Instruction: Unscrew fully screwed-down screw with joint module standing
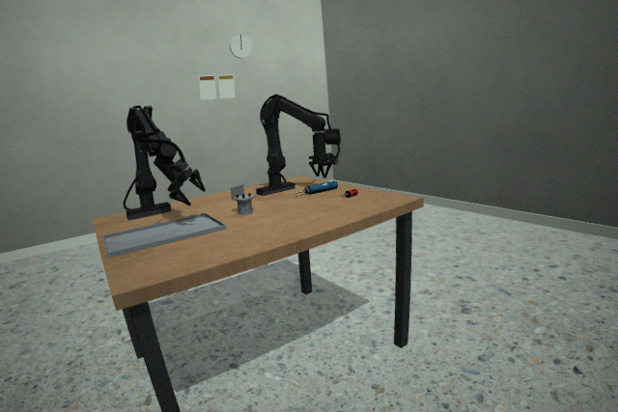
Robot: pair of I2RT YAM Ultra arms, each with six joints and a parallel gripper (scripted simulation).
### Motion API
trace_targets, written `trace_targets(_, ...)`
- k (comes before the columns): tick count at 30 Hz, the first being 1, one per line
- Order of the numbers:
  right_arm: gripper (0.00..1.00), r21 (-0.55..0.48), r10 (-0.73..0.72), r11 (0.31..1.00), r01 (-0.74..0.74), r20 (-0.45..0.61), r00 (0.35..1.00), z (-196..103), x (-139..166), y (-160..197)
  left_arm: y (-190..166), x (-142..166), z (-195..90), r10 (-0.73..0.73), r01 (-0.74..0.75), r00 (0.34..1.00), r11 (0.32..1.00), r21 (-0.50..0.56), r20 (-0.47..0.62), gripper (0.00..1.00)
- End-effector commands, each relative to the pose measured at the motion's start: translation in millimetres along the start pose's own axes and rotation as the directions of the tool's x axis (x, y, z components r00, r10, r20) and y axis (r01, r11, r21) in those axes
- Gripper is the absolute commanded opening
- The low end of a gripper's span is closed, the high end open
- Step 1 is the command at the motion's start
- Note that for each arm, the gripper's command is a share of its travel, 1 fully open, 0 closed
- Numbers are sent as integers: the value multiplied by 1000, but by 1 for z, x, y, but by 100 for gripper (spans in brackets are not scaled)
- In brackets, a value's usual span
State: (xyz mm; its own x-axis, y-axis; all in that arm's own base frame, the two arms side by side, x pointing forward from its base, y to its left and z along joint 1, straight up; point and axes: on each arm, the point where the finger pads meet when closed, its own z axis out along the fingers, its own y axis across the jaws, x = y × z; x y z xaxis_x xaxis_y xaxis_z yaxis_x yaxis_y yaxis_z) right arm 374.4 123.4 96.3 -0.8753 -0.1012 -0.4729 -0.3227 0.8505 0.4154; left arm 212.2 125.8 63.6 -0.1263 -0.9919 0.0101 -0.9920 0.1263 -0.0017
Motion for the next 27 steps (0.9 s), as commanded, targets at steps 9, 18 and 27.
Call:
trace_targets(9,86,-222,-324,909,352,153,934,11,-28,66,-2,-3,-4,-6,6,1000,1000,7,17,65)
trace_targets(18,86,-303,-433,819,487,229,872,12,-15,92,-2,-3,-4,-6,6,1000,1000,7,17,65)
trace_targets(27,86,-356,-559,644,677,385,735,11,-28,132,-2,-3,-4,-6,6,1000,1000,7,17,65)
